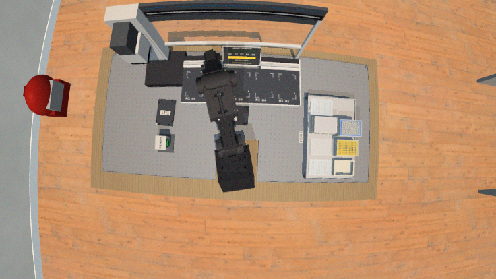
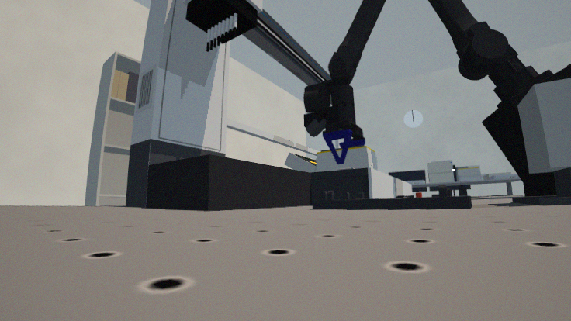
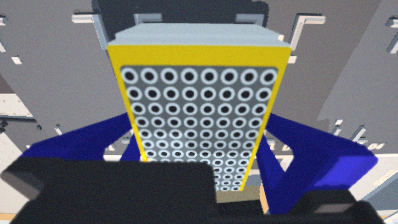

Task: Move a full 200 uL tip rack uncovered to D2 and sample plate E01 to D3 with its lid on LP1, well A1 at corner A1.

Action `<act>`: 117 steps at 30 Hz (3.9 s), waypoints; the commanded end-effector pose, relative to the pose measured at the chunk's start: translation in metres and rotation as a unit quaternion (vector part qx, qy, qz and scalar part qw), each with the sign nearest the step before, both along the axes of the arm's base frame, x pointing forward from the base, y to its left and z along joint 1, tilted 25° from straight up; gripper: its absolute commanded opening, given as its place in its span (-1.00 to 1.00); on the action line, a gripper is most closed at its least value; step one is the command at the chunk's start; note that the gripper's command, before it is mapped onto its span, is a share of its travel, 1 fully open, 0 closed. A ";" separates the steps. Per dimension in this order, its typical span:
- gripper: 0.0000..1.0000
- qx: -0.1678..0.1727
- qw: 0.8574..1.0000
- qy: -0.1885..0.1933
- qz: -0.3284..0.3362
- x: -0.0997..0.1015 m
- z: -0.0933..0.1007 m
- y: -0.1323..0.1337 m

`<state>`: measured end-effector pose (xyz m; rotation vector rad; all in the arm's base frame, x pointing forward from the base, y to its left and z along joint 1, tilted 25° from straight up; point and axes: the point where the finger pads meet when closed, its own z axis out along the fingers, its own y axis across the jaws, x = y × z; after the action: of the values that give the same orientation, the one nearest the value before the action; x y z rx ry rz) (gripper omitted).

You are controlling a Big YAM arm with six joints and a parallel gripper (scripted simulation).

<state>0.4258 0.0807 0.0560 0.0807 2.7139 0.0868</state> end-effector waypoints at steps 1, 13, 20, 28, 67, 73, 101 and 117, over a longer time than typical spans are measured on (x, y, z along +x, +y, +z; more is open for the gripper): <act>-1.00 0.003 1.000 -0.018 0.002 0.007 0.009 -0.001; -1.00 0.002 1.000 -0.014 0.001 0.010 0.003 -0.001; -1.00 0.002 1.000 -0.015 0.001 0.011 0.001 -0.001; 1.00 0.003 1.000 -0.017 0.001 0.012 0.007 0.002; 1.00 0.003 1.000 -0.017 0.001 0.012 0.007 0.002; 1.00 0.003 1.000 -0.016 0.001 0.004 0.017 -0.001; 1.00 0.008 0.999 -0.031 0.001 -0.003 0.068 0.003; 1.00 0.009 0.999 -0.033 0.000 -0.013 0.091 0.003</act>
<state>0.3975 0.0761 0.1113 0.0784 2.7159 0.0876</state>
